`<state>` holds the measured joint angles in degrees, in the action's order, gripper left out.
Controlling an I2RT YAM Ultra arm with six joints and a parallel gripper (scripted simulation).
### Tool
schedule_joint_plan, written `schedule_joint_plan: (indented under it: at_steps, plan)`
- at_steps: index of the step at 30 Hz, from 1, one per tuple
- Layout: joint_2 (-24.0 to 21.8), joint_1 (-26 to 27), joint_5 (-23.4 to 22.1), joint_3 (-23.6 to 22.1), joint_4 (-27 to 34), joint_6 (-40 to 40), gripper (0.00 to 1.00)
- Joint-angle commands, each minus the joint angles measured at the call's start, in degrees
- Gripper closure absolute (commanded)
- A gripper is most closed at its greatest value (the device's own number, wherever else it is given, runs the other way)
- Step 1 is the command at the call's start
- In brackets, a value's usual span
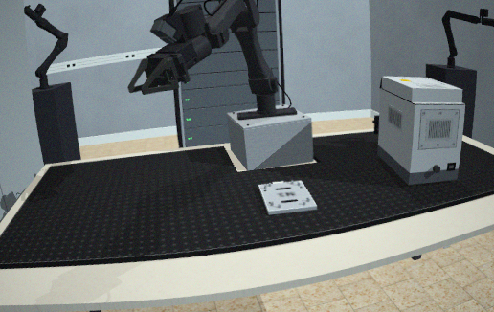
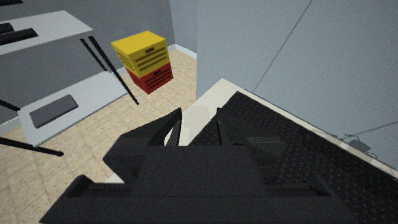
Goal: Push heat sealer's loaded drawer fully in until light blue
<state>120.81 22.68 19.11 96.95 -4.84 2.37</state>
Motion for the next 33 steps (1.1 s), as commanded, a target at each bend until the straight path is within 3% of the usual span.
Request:
schedule_joint_plan:
  at_steps: [1, 8, 10, 16, 17, 21, 30, 33]
  plan:
    - [-3.05, -0.50, -1.18, 1.35, 1.50, -0.82, 0.55]
    - [-3.36, -2.97, 2.05, 1.59, 2.24, 0.93, 0.55]
    - [-4.08, -2.85, -2.10, 0.29, 3.43, -1.31, 0.55]
    - [-4.38, -5.75, 1.48, 0.11, 4.35, 0.58, 0.55]
    - [-4.77, -5.66, -1.21, -0.56, 5.03, -0.99, 0.55]
    - [-5.54, -4.63, -3.68, 0.77, 6.00, -2.13, 0.55]
    - [-5.92, -9.68, 0.79, -0.65, 7.10, 0.23, 0.55]
    - [-7.00, -8.58, -4.31, 0.33, 8.72, -2.55, 0.55]
